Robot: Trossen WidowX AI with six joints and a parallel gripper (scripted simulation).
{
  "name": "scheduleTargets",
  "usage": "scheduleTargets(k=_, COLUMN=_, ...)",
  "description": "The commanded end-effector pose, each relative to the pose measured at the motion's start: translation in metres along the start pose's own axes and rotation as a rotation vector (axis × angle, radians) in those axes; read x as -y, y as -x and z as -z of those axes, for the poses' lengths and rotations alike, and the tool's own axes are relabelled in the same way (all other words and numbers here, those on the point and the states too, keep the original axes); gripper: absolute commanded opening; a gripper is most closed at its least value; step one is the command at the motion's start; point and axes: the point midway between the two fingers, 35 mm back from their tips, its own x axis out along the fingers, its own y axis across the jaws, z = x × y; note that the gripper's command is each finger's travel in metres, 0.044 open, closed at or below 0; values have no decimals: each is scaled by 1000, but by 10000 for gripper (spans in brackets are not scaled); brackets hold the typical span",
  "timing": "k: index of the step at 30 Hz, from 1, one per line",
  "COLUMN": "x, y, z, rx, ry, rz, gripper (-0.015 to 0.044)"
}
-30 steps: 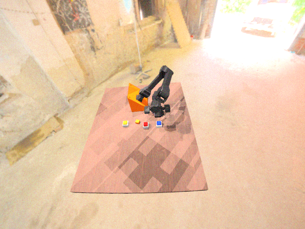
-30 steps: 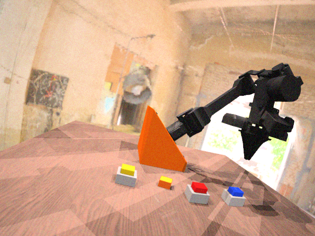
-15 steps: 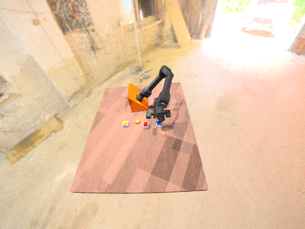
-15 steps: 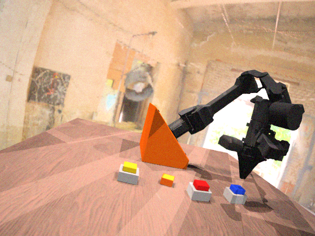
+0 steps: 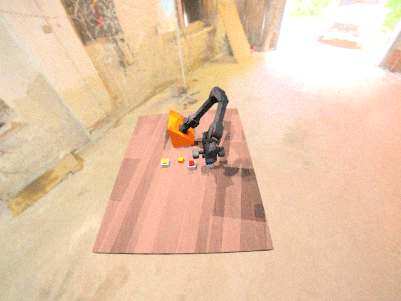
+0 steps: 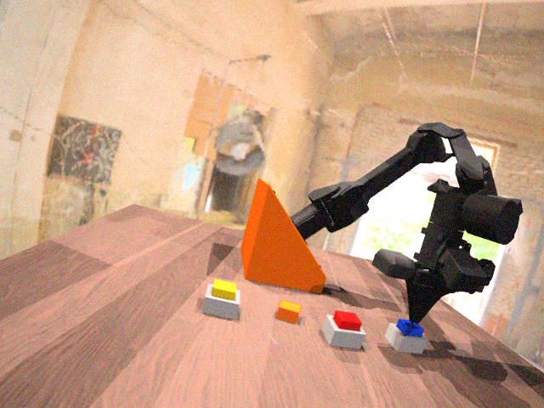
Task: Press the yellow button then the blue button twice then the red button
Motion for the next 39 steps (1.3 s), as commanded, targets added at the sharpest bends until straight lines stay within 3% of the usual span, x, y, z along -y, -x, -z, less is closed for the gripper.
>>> scheduleTargets(k=1, x=1, y=-9, z=2, rx=-7, ry=-6, rz=1, gripper=20)
scheduleTargets(k=27, x=1, y=-11, z=2, rx=-7, ry=-6, rz=1, gripper=20)
scheduleTargets(k=31, x=1, y=19, z=1, rx=-6, ry=-5, rz=3, gripper=20)
scheduleTargets(k=39, x=1, y=19, z=1, rx=-7, ry=-6, rz=3, gripper=20)
